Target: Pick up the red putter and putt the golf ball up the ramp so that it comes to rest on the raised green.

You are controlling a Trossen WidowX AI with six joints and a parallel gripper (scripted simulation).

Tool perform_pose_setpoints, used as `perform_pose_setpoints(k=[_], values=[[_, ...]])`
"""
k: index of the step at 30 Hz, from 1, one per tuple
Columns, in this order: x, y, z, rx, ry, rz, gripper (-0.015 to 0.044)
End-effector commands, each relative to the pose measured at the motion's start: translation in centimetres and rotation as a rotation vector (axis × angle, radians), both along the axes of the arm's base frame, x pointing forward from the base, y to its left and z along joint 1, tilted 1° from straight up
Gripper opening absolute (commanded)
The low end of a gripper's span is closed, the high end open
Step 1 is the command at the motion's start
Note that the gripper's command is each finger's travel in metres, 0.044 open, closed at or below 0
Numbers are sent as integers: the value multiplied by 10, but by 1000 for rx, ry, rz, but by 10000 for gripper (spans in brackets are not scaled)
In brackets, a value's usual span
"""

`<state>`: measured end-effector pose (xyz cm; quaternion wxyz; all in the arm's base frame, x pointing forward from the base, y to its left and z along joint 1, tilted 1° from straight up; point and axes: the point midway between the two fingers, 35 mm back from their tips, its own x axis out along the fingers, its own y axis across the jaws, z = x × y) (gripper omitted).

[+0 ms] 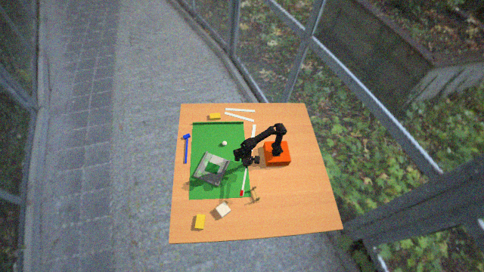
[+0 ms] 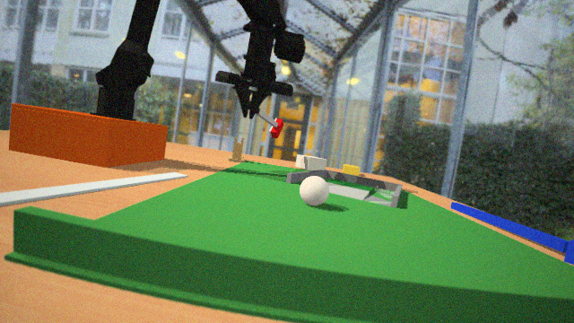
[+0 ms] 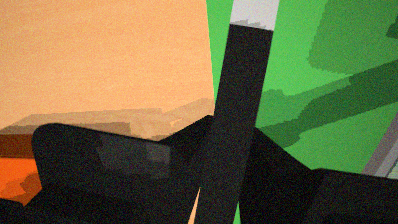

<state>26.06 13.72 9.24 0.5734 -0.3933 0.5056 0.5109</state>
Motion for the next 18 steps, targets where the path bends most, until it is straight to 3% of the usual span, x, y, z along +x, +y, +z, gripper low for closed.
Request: perform_pose_setpoints(k=[1,18], values=[[12,-22,7,-19,13,-148,0],[23,-117,27,-125,142,-772,0]])
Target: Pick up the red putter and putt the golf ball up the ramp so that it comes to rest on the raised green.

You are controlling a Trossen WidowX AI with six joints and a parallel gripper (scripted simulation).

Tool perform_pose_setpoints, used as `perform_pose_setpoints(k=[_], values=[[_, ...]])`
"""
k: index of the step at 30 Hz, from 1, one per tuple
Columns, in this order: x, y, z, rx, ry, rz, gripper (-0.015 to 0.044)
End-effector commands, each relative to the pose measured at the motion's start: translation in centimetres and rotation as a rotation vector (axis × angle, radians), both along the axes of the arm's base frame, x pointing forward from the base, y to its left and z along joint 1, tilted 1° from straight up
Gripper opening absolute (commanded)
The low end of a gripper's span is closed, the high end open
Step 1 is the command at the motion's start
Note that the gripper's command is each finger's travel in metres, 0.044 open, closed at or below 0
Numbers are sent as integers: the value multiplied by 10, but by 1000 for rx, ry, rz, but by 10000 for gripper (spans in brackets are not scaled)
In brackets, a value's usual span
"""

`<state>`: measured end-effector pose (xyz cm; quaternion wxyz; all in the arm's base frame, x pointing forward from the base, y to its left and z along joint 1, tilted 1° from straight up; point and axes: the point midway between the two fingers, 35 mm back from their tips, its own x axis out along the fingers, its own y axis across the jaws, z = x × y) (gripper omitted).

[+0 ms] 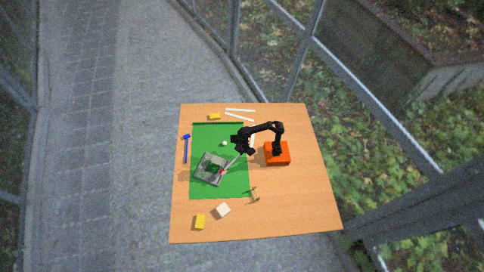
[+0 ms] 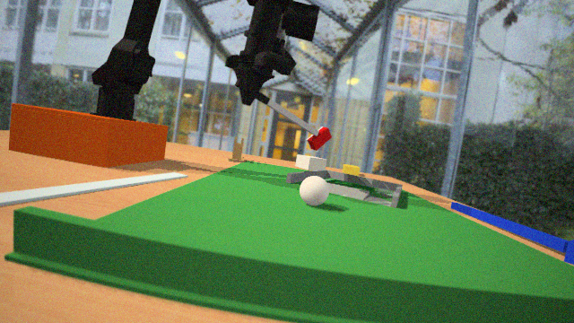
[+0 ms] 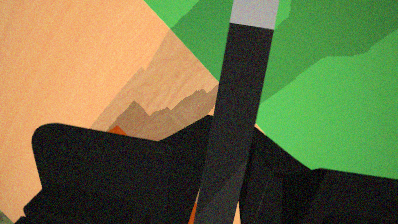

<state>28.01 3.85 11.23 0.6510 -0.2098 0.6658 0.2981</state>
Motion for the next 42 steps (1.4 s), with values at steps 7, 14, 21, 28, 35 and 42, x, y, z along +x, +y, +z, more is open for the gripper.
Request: perform_pose_setpoints(k=[7,14,21,28,35,42], values=[[-2,-58,15,-64,65,-366,0],[-12,-94,24,-109,115,-588,0],[-27,-126,34,-143,173,-849,0],[-44,-153,43,-175,229,-1081,0],[-44,-153,44,-176,231,-1087,0],[-43,-154,26,-176,230,-1087,0]])
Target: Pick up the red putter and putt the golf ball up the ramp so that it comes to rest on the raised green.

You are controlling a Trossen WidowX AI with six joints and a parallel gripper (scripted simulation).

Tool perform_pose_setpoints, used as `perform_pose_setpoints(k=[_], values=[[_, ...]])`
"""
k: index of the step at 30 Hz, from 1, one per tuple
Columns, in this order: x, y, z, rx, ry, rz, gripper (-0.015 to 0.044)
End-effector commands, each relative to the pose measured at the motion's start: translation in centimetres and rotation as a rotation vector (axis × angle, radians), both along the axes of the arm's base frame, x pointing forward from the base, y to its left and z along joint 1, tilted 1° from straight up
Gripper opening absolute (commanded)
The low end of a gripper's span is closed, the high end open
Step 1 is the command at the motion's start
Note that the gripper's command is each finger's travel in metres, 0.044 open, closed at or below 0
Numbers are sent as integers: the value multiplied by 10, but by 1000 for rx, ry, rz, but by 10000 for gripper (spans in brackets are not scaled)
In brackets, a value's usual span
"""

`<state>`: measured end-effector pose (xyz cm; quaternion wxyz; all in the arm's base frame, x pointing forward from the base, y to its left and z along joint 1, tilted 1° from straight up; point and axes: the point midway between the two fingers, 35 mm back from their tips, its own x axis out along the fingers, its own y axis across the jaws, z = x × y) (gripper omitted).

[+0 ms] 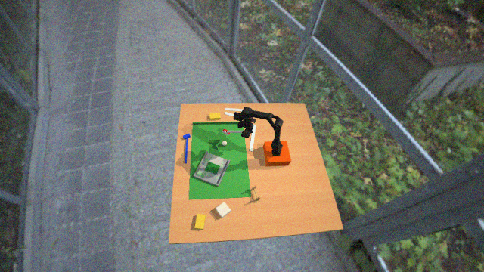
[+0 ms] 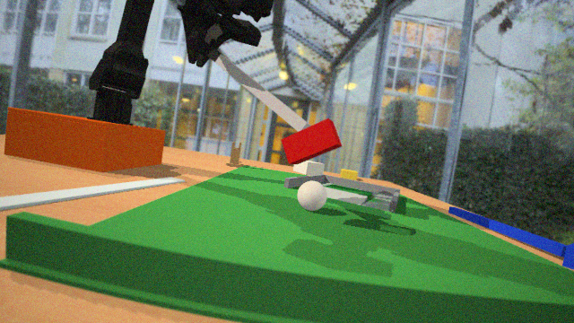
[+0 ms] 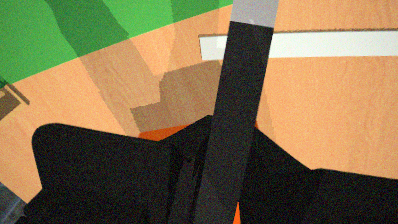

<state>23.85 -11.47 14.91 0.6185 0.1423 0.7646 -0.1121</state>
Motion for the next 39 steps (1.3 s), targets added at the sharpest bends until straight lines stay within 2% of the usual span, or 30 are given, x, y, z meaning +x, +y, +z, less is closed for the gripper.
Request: perform_pose_setpoints(k=[1,6,29,39], values=[[-1,-1,-15,-2,11,-7,0],[-1,0,-33,-2,11,-7,0],[0,-1,-62,-2,11,-7,0],[1,0,-60,2,6,-3,0]])
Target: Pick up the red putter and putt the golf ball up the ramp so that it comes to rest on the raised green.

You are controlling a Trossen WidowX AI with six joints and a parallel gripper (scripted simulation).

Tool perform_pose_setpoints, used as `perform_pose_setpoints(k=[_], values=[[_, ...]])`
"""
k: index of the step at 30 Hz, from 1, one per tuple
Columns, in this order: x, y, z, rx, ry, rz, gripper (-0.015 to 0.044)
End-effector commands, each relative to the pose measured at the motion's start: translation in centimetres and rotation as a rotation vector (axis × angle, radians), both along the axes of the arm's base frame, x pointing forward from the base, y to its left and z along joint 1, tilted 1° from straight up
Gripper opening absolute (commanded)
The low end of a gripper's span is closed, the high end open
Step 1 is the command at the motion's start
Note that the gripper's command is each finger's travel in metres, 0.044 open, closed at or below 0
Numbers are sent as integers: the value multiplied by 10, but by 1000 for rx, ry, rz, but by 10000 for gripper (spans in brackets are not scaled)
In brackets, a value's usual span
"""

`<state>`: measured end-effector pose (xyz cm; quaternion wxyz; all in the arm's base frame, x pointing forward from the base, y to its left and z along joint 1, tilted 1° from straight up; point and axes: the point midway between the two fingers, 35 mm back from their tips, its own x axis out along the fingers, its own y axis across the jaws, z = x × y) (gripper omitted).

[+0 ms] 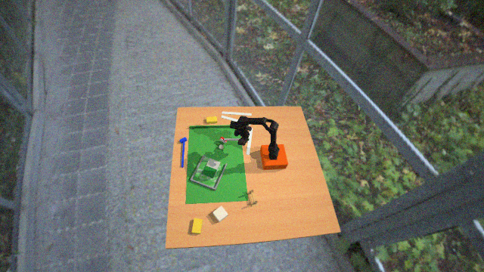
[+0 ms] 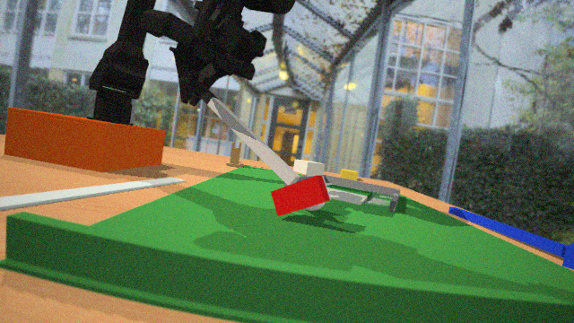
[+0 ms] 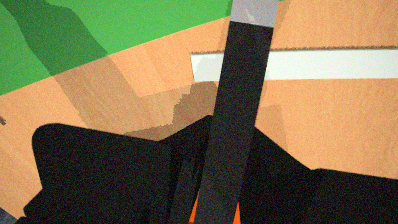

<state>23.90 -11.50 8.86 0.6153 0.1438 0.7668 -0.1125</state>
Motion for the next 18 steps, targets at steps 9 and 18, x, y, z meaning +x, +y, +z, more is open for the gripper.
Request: perform_pose_setpoints(k=[9,18], values=[[-5,-14,-1,-4,1,-2,0],[-12,-28,-3,-7,5,-4,0]])
